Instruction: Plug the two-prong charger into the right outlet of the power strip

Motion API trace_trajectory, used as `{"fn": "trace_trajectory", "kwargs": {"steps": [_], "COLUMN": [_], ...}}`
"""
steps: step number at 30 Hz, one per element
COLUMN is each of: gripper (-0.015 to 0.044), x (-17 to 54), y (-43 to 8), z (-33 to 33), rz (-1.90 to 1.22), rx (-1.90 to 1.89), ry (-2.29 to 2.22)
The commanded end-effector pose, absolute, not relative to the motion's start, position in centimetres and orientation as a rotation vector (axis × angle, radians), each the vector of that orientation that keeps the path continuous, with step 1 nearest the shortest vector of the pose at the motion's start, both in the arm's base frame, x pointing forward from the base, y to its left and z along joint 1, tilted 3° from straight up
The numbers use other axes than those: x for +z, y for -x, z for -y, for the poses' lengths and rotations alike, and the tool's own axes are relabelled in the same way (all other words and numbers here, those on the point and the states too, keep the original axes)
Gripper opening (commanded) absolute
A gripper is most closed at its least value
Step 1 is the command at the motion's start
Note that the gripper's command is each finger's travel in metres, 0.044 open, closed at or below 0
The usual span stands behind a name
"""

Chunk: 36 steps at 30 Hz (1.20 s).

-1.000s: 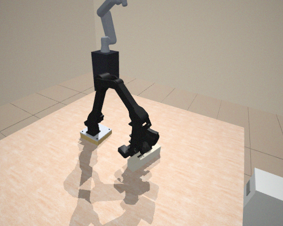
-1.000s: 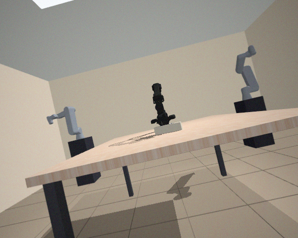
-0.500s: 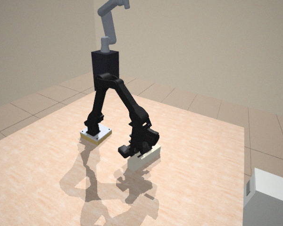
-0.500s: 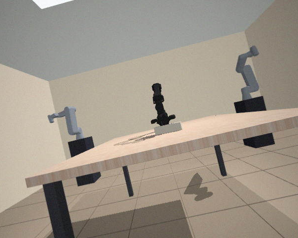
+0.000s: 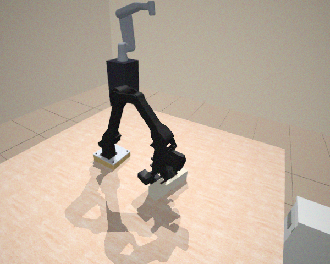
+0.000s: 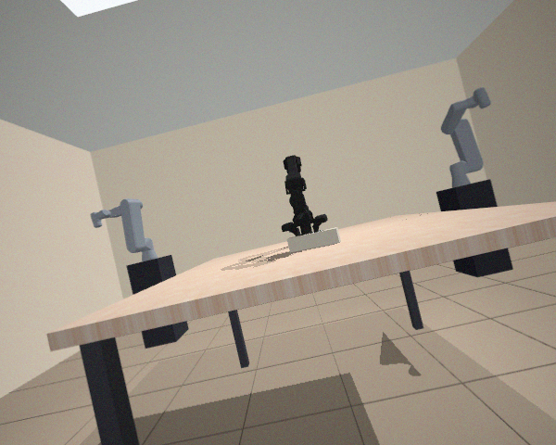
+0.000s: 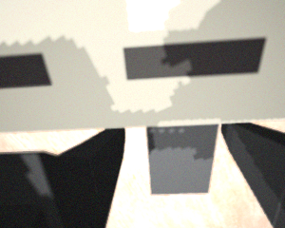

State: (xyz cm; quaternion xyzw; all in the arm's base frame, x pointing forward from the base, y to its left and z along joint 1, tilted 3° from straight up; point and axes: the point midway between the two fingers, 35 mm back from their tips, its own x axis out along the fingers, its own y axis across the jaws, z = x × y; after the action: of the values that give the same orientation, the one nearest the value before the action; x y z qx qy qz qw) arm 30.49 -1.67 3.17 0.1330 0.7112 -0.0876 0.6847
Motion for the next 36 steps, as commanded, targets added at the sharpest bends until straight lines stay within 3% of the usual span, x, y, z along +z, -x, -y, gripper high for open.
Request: {"fn": "trace_trajectory", "kwargs": {"steps": [1,3,36], "gripper": [0.0394,0.0440,0.0440], "x": [3.17,3.17,3.11], "y": [-30.52,-30.51,-29.66], "z": [1.68,1.67,1.39], "rz": [-1.592,-1.592,-1.568], "rx": [-0.196,-0.196,-0.197], "ry": [-0.298,-0.298,-0.295]}}
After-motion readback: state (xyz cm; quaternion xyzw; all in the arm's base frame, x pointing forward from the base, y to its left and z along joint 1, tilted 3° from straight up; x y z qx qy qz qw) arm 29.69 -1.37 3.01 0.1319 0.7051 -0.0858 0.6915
